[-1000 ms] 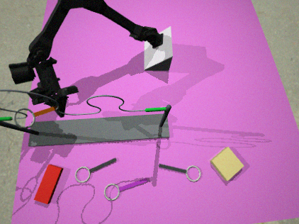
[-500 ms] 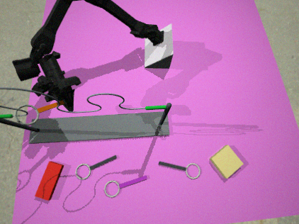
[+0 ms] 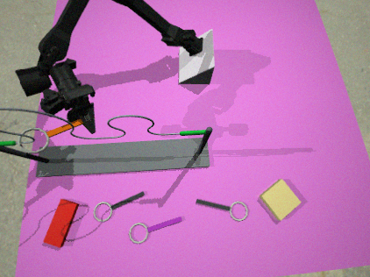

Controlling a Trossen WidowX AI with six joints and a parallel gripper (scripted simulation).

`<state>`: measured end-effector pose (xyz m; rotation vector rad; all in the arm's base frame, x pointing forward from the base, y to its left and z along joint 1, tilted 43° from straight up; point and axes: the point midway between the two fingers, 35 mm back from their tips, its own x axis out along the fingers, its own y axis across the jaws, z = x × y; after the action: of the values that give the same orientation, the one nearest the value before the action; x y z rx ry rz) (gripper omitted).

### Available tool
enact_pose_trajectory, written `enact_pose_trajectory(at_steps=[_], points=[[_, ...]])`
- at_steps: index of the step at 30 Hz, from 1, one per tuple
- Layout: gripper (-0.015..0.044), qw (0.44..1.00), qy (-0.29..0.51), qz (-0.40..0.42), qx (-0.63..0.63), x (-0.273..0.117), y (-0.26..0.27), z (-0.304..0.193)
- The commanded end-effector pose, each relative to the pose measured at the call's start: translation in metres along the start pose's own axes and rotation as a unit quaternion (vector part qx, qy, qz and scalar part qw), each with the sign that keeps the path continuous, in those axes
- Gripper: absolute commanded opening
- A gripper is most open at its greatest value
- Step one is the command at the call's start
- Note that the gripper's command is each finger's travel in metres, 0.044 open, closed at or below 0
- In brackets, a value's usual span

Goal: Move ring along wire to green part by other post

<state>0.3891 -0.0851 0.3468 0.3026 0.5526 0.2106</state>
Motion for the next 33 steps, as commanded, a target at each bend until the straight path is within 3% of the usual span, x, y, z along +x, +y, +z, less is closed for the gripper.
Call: enact_pose_trajectory(at_steps=[1,33], points=[[-0.0150,0.999,0.000,0.025,0.036,-0.001,0.016,0.000],[-0.0150,0.958,0.002,0.141,0.251,-0.015,0.089,0.023]])
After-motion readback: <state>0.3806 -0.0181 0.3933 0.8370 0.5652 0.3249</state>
